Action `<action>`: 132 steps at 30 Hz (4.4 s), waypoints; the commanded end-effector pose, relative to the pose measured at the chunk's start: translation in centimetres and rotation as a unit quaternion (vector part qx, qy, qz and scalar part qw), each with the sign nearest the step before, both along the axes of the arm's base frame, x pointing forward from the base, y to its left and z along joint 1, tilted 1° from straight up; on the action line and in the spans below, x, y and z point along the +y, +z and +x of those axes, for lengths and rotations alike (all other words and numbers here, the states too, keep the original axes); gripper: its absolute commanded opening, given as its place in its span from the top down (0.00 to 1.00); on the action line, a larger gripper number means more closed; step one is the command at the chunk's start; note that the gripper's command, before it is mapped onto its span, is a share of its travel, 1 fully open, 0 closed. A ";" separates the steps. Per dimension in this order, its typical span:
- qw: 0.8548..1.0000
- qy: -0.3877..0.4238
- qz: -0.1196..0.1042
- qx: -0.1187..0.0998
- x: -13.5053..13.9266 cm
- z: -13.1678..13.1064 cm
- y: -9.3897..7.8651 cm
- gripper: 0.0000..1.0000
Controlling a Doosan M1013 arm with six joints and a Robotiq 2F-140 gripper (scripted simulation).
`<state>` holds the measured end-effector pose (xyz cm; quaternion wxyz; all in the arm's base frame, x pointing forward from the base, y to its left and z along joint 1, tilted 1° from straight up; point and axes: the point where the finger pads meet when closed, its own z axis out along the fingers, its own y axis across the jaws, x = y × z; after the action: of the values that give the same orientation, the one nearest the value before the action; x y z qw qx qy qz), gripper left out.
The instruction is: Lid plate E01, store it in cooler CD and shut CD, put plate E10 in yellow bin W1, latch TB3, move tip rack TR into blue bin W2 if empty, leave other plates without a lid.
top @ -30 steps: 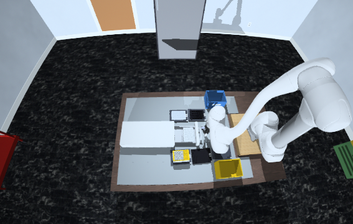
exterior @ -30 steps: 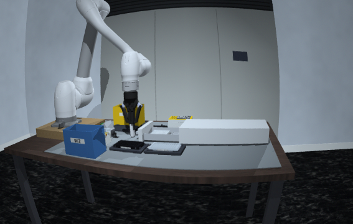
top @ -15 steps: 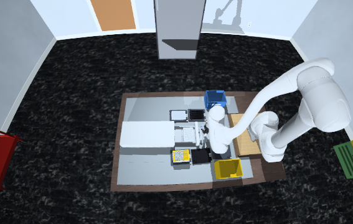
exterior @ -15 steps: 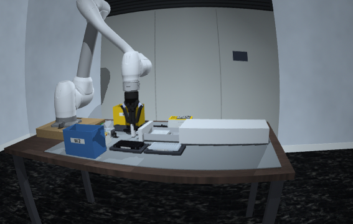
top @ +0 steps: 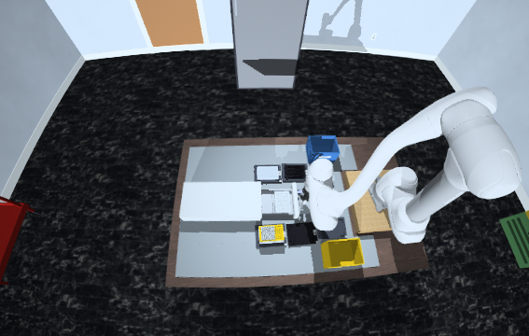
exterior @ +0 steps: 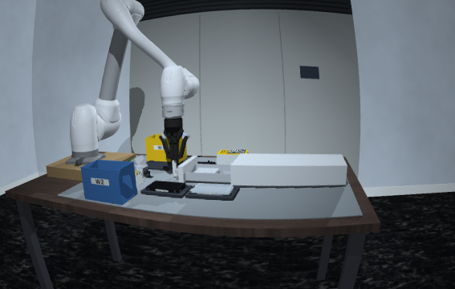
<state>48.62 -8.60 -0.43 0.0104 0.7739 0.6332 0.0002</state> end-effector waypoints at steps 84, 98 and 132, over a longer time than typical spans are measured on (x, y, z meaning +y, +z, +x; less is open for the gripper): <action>1.000 0.000 0.000 0.000 -1.9 9.6 0.2 1.00; 1.000 0.000 0.000 0.000 -2.3 11.2 0.2 1.00; 1.000 0.000 0.000 0.000 -3.0 15.0 0.3 1.00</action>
<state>63.46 -11.59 -0.19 0.0102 0.7739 0.6332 0.0001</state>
